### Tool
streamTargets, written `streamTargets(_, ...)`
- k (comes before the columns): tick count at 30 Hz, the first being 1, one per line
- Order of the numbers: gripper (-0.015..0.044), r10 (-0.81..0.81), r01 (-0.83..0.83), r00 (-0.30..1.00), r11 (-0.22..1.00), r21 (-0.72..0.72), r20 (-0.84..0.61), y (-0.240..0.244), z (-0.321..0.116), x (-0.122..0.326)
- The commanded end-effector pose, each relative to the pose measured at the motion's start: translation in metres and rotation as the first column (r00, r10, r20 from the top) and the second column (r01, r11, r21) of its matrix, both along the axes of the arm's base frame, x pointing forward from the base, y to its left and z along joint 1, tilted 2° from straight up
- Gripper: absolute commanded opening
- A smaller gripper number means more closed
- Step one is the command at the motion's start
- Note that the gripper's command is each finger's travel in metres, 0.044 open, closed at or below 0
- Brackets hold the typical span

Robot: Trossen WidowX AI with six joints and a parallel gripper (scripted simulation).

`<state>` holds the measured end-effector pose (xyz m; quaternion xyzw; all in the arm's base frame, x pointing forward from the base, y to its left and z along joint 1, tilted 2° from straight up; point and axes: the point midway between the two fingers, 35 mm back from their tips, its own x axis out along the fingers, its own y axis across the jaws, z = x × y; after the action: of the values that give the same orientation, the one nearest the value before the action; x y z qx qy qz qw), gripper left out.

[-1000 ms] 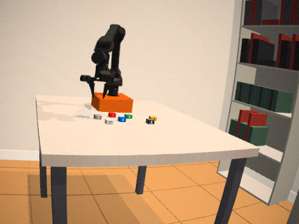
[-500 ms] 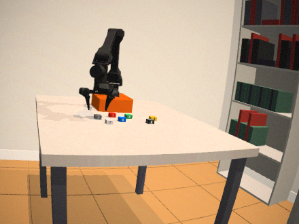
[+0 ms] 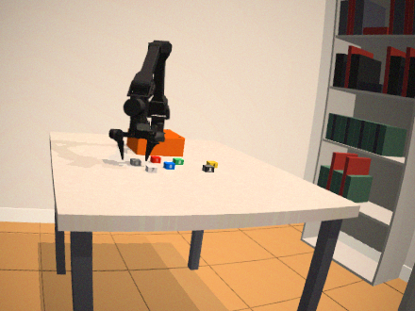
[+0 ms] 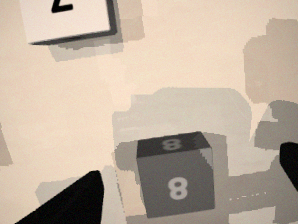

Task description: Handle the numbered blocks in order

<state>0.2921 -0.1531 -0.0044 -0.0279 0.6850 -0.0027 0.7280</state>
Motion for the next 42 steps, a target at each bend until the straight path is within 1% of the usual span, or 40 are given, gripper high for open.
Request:
streamTargets(1,0.04,0.0,0.0,1.0,1.0,0.002,-0.009,0.0,-0.008,-0.002)
streamTargets(2,0.04,0.0,0.0,1.0,1.0,0.002,-0.009,0.0,-0.009,-0.002)
streamTargets(12,0.0138,0.0,0.0,1.0,1.0,0.002,-0.009,0.0,-0.009,-0.002)
streamTargets(13,0.012,0.0,0.0,1.0,1.0,0.002,-0.009,0.0,-0.009,-0.002)
streamTargets(29,0.012,0.0,0.0,1.0,1.0,0.002,-0.009,0.0,-0.008,-0.002)
streamTargets(42,0.012,0.0,0.0,1.0,1.0,0.002,-0.009,0.001,0.006,-0.003)
